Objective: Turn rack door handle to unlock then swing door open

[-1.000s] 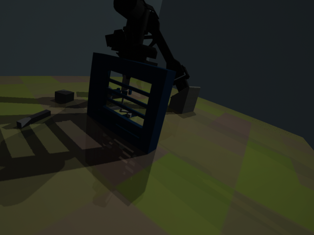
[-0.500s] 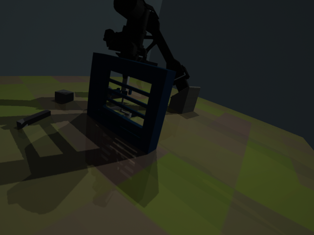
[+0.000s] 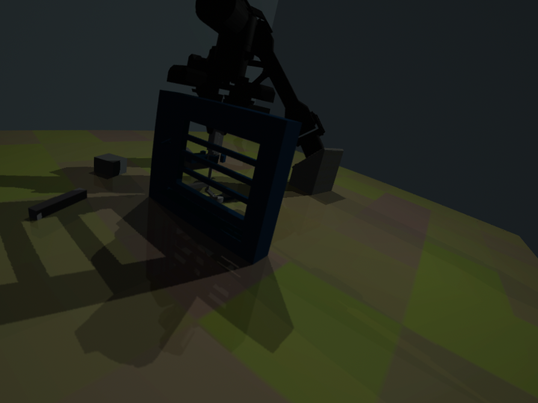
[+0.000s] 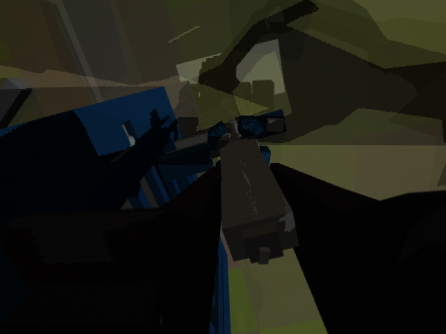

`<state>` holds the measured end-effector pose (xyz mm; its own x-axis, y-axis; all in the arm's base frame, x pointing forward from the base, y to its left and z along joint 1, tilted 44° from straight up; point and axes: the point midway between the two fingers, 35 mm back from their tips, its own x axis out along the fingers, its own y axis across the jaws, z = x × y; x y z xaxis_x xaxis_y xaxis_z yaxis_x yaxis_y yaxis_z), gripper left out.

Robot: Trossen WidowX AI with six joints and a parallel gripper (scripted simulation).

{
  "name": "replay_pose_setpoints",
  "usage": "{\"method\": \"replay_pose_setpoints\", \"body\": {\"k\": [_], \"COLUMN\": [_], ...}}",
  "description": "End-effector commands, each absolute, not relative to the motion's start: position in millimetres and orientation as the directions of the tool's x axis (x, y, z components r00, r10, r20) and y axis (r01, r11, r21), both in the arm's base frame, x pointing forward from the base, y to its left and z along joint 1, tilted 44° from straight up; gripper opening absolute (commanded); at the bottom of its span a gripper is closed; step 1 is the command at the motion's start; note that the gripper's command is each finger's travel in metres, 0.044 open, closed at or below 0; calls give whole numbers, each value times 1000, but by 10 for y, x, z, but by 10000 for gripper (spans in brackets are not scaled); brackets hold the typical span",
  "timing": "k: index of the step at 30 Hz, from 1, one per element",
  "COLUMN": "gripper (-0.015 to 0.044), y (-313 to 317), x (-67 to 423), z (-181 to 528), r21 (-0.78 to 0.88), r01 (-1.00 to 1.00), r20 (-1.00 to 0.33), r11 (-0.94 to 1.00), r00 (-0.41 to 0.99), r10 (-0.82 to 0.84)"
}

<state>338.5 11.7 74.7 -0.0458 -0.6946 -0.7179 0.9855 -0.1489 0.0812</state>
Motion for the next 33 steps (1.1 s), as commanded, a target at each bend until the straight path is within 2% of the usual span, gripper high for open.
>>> {"method": "replay_pose_setpoints", "body": {"k": [1,10,20,21,24,33], "gripper": [10,10,272,282,282,282], "y": [113,113,113,113,113,114], "x": [3388,3388,3388,3388,3388,3388], "z": [736,736,736,736,736,736], "r21": [161,161,161,161,111,-195], "r01": [959,959,959,959,977,971], "r20": [-721,-721,-721,-721,-721,-721], "r11": [-232,-232,-232,-232,-181,139], "r00": [-46,-46,-46,-46,-46,-46], "r10": [-692,-692,-692,-692,-692,-691]}}
